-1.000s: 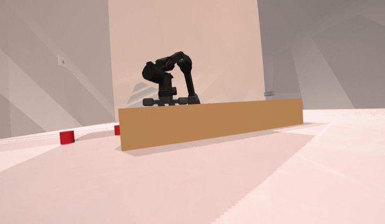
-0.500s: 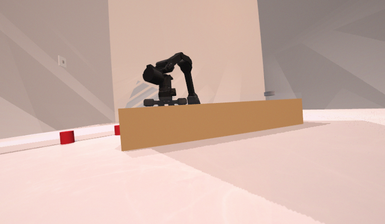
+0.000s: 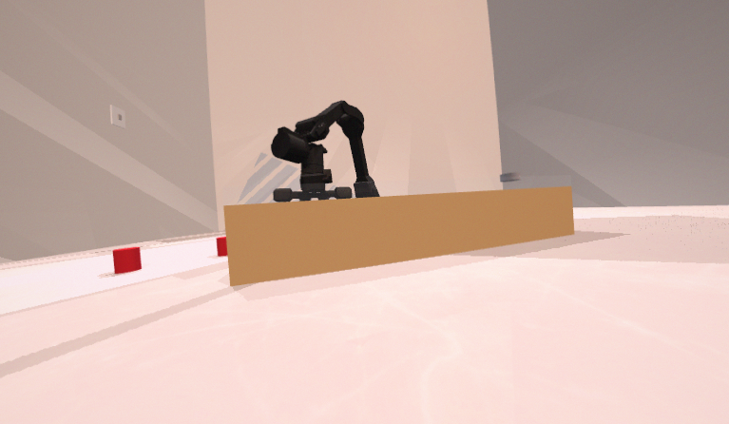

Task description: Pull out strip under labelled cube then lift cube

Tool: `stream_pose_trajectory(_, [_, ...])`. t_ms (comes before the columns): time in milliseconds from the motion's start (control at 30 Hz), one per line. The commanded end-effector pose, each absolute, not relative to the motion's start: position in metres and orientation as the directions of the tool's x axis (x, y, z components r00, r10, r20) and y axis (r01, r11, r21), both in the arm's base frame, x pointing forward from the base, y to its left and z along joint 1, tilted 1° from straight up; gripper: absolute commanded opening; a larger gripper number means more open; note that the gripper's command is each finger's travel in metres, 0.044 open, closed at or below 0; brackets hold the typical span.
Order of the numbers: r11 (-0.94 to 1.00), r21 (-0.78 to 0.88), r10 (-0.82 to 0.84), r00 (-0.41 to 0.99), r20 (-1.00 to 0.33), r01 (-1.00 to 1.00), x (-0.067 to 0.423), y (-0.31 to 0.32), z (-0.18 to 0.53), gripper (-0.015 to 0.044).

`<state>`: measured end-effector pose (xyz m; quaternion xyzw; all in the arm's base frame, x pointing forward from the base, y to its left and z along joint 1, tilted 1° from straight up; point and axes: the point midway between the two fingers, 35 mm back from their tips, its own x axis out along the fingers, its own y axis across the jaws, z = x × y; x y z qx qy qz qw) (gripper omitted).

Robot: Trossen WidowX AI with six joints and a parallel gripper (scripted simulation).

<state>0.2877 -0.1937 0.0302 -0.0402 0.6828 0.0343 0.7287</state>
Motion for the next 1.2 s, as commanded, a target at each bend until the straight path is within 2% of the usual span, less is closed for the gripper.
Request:
stream_pose_trajectory(0, [0.995,0.002,0.005,0.035,-0.999,-0.103,0.274,-0.193,0.022,0.0000])
stream_pose_trajectory(1167, [0.995,0.002,0.005,0.031,-1.000,-0.103,0.222,-0.198,0.020,0.0000])
